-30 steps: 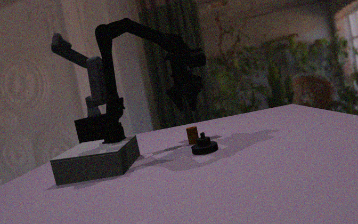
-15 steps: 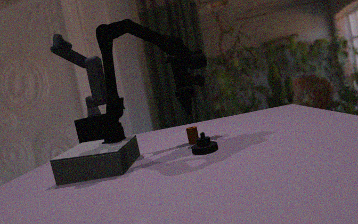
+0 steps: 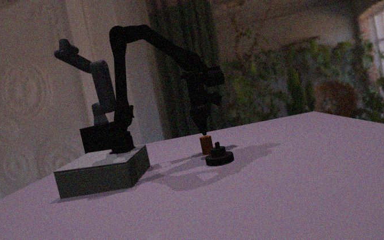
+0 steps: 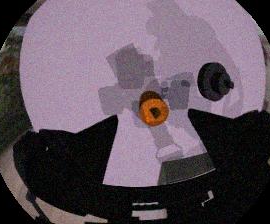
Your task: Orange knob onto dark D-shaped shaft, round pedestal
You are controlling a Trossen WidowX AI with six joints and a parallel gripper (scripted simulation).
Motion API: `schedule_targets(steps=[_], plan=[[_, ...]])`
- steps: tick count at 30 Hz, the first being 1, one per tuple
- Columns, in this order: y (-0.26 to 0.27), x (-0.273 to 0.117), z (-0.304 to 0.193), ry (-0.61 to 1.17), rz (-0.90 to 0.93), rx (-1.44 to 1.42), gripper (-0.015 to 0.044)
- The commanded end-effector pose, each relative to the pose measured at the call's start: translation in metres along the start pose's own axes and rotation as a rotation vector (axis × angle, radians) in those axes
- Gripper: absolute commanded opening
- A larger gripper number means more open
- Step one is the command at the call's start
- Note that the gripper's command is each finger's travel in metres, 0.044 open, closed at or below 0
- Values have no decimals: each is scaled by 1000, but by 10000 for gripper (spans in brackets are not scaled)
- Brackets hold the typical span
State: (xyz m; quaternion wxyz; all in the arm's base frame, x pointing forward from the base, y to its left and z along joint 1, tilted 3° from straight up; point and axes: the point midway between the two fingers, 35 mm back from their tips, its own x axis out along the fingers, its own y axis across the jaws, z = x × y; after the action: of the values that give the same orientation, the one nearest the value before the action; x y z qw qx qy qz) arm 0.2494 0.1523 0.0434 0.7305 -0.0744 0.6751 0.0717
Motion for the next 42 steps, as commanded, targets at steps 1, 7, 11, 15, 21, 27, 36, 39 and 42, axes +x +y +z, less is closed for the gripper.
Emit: schedule_targets(steps=[1,7,11,15,21,27,36,39,42], plan=[[-1,7,-2,7,-7,1,440],[-1,17,-1,7,-7,1,440],[-1,23,-1,7,-7,1,440],[-1,30,-1,7,-7,1,440],[-1,40,-2,7,-7,1,440],[-1,49,-2,7,-7,1,440],[-2,63,-4,7,-7,1,440],[-2,64,-4,7,-7,1,414],[-2,64,-4,7,-7,1,335]])
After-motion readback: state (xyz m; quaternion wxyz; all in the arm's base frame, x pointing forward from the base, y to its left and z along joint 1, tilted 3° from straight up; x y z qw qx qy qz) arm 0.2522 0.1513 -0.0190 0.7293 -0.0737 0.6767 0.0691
